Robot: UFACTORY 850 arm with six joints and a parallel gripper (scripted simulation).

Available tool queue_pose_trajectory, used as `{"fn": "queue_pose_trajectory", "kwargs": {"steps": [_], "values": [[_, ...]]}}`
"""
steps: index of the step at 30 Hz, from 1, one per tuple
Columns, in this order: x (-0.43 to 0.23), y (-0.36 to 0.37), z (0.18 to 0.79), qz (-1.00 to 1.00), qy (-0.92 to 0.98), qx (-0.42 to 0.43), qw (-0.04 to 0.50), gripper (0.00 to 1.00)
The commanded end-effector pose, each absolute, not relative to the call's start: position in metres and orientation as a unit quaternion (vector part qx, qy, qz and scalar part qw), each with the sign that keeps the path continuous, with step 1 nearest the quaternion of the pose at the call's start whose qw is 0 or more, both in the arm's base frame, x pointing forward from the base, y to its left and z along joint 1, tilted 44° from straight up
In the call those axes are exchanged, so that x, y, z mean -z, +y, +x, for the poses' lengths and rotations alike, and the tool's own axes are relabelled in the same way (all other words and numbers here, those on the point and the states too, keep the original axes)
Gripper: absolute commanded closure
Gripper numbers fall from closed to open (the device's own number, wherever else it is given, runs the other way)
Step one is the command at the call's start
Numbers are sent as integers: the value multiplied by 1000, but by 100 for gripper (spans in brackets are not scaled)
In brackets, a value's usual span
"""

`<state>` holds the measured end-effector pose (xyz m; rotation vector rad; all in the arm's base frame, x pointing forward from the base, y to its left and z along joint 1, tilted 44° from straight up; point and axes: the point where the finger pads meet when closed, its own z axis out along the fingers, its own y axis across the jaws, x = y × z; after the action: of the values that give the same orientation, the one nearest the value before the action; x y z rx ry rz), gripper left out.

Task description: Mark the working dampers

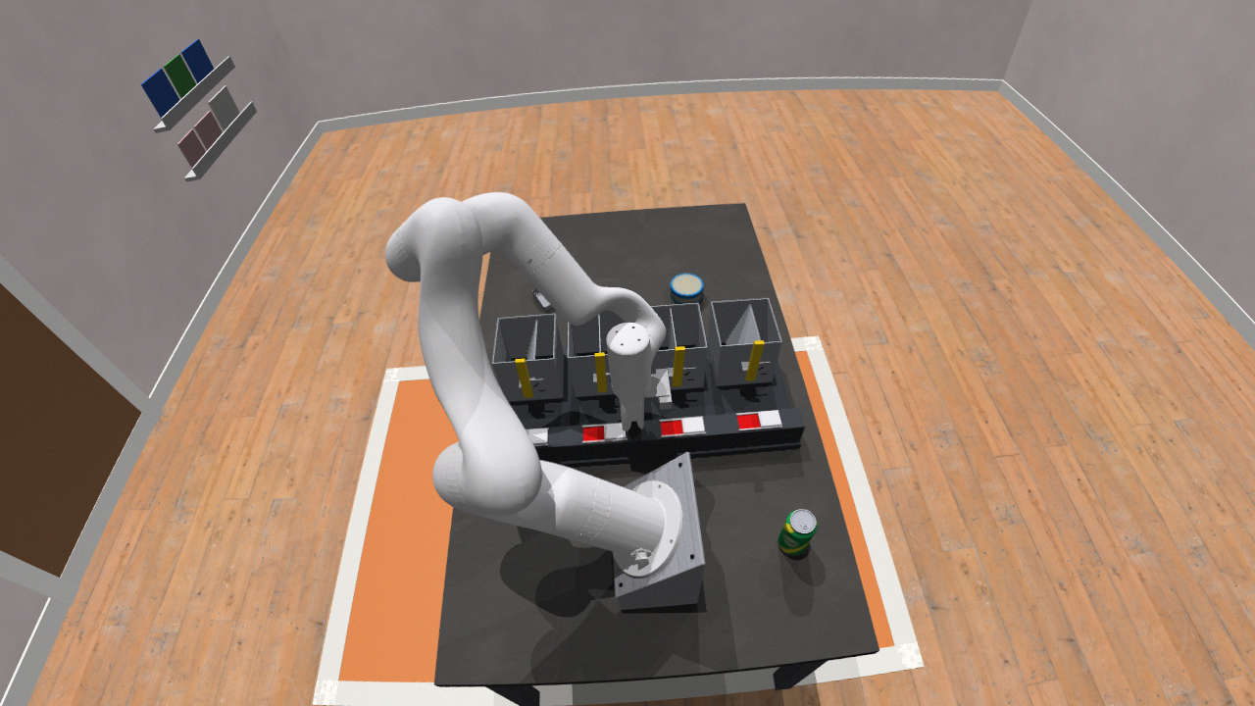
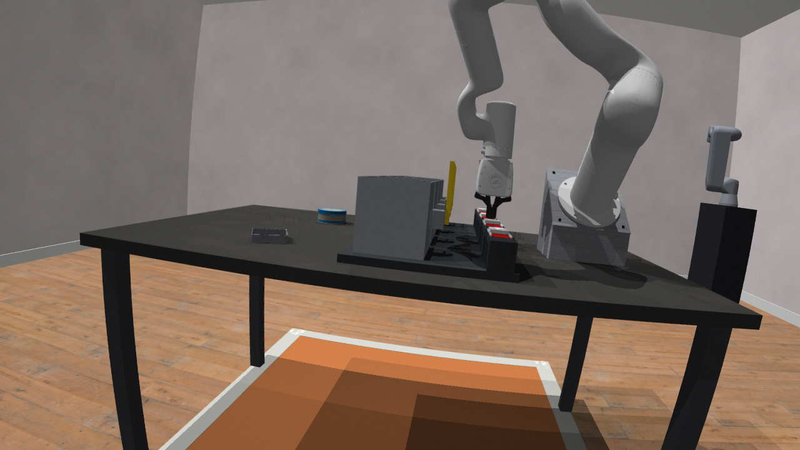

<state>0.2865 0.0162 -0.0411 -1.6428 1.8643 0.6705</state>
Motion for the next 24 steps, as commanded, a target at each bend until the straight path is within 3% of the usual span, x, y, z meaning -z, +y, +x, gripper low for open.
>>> {"fn": "queue_pose_trajectory", "kwargs": {"steps": [1,24], "values": [[41,16,287,-613,695,-249,280,100],[39,18,287,-613,695,-249,280,100]]}}
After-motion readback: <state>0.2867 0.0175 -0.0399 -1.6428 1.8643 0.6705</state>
